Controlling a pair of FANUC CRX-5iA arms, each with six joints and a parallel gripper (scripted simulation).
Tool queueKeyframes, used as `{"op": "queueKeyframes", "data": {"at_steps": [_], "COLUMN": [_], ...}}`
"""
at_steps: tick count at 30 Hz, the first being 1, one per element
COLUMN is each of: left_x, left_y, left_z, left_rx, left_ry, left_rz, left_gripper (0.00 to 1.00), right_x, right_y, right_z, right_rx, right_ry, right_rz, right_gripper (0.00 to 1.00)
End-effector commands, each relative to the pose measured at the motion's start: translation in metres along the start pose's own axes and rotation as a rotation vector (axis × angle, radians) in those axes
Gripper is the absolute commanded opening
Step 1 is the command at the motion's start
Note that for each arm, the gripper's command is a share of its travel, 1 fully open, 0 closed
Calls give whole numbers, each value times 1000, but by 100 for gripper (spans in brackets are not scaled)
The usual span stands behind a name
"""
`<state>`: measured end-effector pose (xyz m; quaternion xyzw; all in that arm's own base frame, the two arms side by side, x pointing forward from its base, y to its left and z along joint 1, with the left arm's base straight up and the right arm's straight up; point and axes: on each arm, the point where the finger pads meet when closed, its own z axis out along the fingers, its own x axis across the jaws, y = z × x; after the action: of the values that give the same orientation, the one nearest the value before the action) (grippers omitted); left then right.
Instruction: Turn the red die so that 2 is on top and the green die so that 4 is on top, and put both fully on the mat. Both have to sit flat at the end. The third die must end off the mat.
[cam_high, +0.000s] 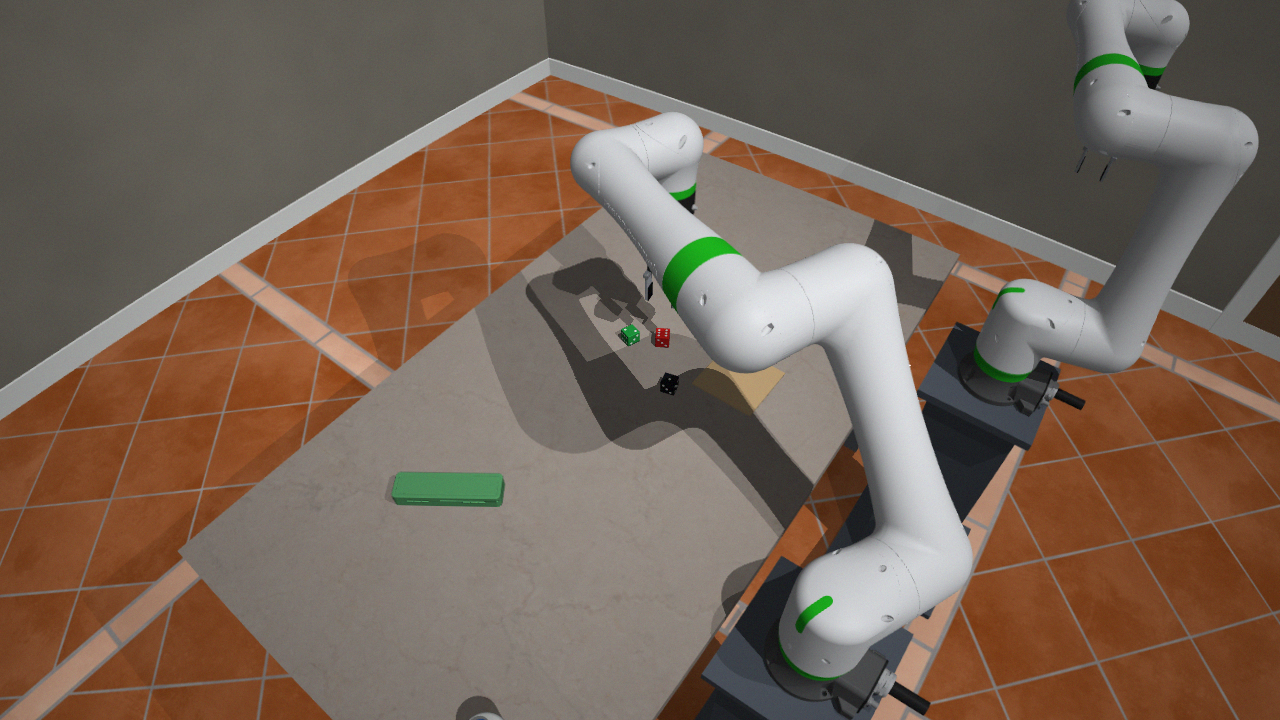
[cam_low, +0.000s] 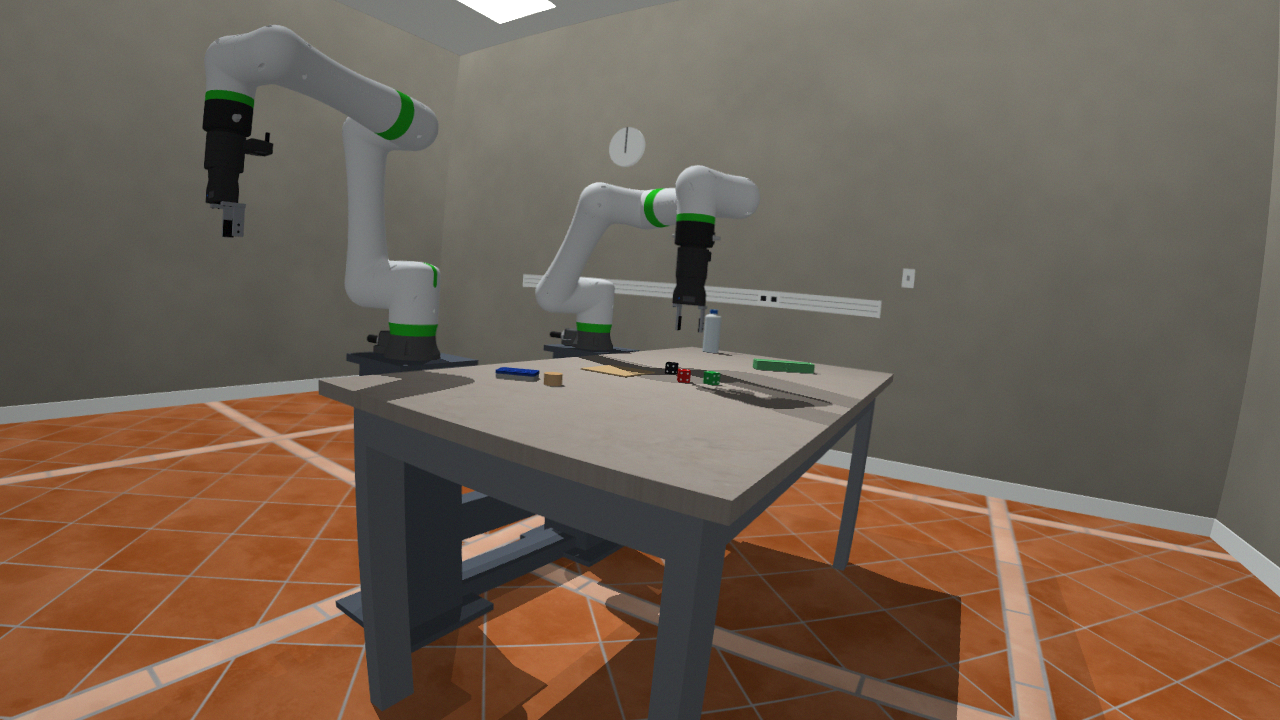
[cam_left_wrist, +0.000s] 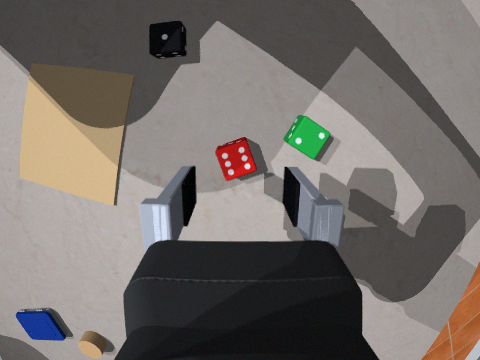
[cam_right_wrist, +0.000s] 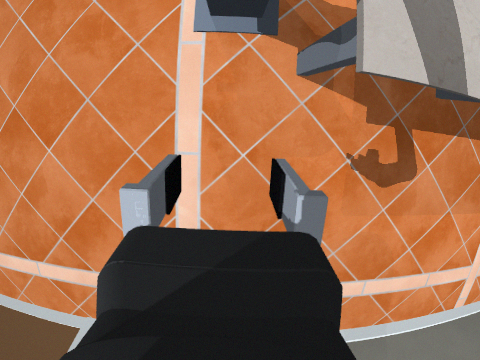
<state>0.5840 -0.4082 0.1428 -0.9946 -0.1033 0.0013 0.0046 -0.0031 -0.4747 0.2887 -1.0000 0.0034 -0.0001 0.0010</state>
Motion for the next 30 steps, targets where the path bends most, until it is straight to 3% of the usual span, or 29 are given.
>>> {"op": "queueKeyframes", "data": {"at_steps": [1,8,9,22,25,30], "left_x": [1,2,2,2,2,0], "left_y": [-1,-1,-1,1,2,4], "left_z": [3,8,11,23,23,30], "left_rx": [-9,-9,-9,-8,-8,-7], "left_ry": [3,3,4,5,5,6], "left_rz": [173,328,423,813,831,1042], "left_gripper": [100,100,100,100,100,100], "right_x": [0,0,0,0,0,0], "right_y": [0,0,0,0,0,0], "right_z": [-1,-1,-1,-1,-1,-1], "right_rx": [-2,-2,-2,-2,-2,-2], "right_ry": [0,0,0,0,0,0], "right_rz": [0,0,0,0,0,0], "right_gripper": [100,100,100,100,100,100]}}
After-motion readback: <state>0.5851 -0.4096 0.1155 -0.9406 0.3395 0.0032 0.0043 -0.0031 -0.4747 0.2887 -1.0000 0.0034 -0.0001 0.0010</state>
